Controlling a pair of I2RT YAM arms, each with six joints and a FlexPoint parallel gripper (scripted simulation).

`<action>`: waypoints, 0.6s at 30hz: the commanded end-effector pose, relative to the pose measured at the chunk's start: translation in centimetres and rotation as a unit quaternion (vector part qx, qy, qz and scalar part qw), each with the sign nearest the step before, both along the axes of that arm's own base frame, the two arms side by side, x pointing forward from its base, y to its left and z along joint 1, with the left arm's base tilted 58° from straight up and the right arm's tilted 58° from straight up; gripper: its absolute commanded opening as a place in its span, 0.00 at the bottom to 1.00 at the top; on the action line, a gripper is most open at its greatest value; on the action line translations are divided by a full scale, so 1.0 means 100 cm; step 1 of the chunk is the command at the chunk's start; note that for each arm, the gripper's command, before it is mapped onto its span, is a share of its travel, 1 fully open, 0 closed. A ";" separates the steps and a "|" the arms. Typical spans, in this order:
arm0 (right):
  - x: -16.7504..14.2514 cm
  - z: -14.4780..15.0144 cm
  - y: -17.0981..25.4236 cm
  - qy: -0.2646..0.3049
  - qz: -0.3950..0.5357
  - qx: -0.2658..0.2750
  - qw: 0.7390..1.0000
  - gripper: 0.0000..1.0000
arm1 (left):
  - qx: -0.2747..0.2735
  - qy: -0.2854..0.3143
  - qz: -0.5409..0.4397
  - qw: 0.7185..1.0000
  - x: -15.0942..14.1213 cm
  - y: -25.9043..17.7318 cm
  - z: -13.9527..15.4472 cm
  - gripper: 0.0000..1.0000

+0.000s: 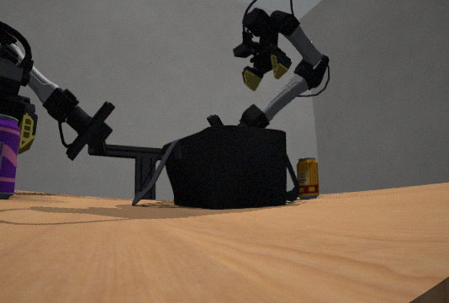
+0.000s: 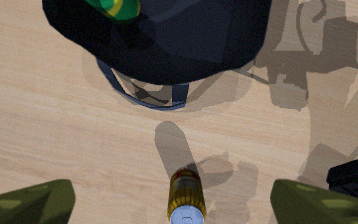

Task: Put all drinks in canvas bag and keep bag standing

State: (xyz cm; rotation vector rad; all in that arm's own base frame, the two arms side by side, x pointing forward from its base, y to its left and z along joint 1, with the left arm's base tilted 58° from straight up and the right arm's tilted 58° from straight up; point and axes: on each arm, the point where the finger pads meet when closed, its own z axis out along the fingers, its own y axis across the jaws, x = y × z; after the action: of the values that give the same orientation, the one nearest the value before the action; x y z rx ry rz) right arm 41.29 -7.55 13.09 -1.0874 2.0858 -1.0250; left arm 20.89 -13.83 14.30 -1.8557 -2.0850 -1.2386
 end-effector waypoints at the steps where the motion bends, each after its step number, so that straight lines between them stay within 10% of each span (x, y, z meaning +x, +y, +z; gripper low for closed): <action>1: 0.012 0.017 0.004 -0.030 0.017 0.001 0.999 0.74 | -0.014 -0.002 -0.006 1.000 0.000 -0.009 0.006 1.00; 18: 0.011 0.015 0.003 -0.026 0.015 0.002 1.000 0.67 | -0.014 -0.002 -0.006 1.000 0.000 -0.009 0.006 1.00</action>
State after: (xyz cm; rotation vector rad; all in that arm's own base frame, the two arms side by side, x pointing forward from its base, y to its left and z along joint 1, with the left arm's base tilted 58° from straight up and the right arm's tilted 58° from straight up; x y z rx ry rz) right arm 41.31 -7.50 13.06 -1.0882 2.0847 -1.0203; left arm 20.89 -13.83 14.30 -1.8558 -2.0849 -1.2385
